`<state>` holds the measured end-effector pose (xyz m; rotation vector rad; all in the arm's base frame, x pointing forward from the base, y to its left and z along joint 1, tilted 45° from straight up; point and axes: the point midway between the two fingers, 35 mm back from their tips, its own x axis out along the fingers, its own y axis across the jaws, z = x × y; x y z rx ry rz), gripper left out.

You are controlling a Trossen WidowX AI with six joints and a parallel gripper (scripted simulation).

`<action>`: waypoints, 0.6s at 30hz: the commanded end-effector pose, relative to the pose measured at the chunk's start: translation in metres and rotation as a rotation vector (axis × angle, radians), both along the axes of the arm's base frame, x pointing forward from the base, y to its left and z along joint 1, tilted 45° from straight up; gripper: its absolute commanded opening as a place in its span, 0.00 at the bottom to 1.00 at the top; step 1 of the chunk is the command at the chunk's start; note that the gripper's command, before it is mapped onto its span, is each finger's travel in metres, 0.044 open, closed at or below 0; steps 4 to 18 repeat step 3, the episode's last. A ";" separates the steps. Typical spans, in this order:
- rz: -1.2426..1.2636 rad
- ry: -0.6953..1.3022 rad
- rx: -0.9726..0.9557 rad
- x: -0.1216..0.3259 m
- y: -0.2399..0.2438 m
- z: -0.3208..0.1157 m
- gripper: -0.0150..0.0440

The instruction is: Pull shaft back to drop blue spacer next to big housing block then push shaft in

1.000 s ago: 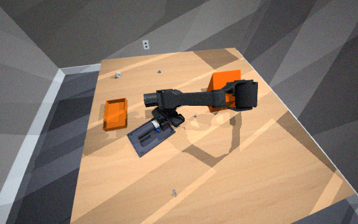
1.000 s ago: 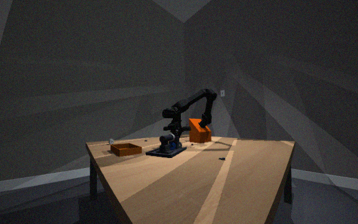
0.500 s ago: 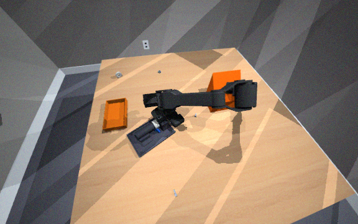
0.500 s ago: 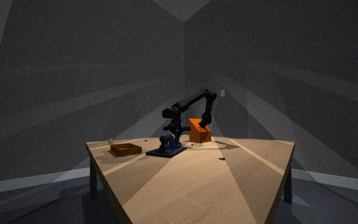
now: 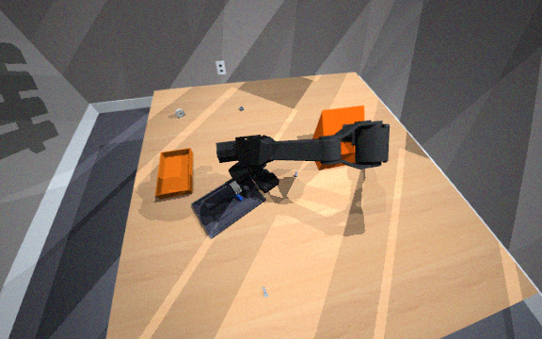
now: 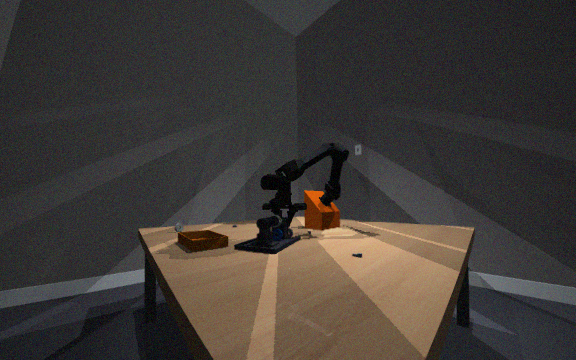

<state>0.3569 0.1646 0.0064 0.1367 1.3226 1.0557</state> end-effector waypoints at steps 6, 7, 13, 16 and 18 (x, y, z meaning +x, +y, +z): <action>0.000 0.000 0.000 0.000 0.000 0.000 0.79; 0.000 0.000 0.000 0.000 0.000 0.000 0.79; 0.000 0.000 0.000 0.000 0.000 0.000 0.79; 0.000 0.000 0.000 0.000 0.000 0.000 0.79; 0.000 0.000 0.000 0.000 0.000 0.000 0.79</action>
